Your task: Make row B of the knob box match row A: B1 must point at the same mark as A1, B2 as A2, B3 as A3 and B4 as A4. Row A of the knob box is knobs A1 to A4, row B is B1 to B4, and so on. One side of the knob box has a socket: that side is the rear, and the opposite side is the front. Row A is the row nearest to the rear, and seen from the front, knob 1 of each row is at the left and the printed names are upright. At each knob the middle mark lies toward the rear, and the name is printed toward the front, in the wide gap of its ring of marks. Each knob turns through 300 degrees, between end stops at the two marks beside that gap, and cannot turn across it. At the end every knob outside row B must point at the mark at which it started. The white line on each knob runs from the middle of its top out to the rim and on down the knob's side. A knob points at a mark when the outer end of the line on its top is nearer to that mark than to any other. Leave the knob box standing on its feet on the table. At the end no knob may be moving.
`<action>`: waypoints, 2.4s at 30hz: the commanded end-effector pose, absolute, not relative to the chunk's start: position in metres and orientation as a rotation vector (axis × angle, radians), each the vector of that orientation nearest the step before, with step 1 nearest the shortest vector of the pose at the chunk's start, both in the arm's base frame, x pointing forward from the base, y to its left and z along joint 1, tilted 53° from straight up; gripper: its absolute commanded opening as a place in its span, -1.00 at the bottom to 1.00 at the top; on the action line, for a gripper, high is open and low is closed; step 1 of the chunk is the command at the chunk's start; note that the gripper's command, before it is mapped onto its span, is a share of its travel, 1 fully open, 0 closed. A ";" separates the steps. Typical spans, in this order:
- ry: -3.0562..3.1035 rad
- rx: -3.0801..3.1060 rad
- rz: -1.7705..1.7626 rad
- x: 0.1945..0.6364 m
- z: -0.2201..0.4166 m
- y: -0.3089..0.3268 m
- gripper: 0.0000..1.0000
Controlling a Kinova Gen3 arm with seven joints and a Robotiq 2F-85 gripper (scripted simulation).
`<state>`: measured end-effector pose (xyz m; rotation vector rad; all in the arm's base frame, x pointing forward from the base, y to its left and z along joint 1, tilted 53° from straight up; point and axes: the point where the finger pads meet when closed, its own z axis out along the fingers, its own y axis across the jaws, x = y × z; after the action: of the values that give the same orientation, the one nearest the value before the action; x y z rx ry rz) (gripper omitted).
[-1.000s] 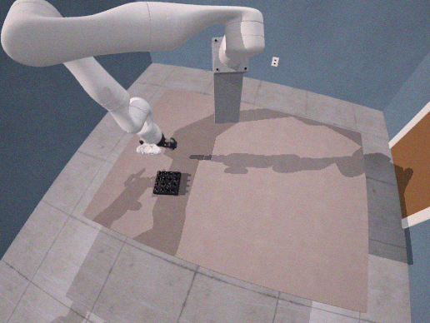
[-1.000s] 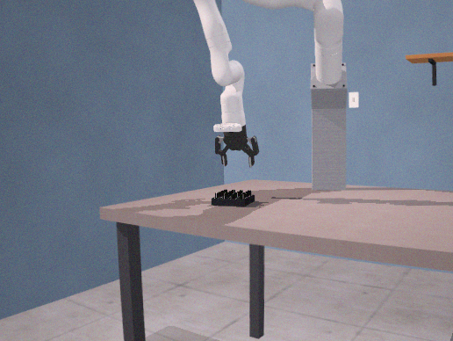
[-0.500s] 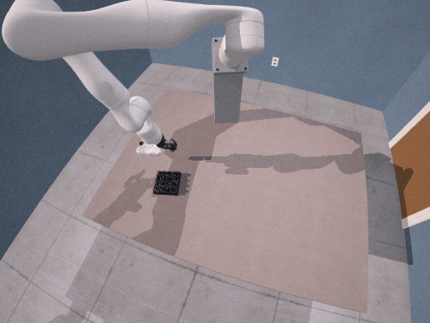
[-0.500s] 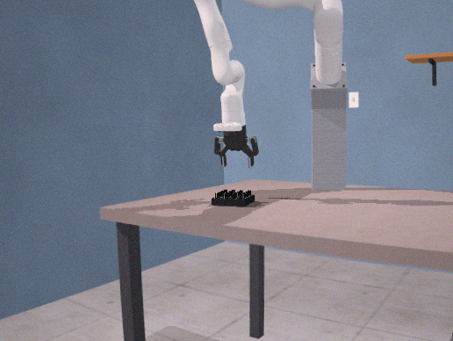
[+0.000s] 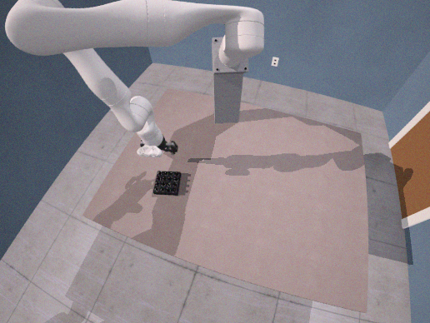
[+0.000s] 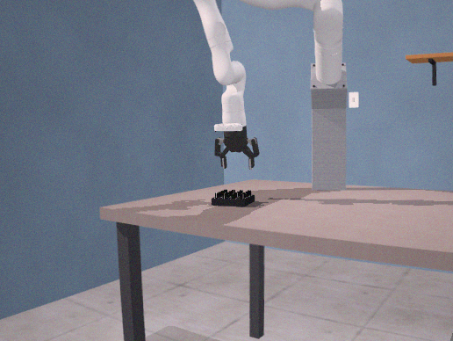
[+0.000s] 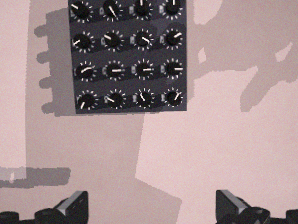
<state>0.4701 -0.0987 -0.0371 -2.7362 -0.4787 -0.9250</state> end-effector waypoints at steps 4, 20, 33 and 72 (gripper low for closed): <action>-0.472 -2.736 -0.924 0.469 -0.038 -0.100 1.00; -0.473 -2.704 -0.988 0.478 -0.031 -0.093 1.00; -0.471 -2.675 -1.047 0.487 -0.023 -0.089 1.00; -0.473 -2.562 -1.240 0.515 0.001 -0.069 1.00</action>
<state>0.5150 -0.0680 0.0005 -2.5609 -0.4738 -1.2392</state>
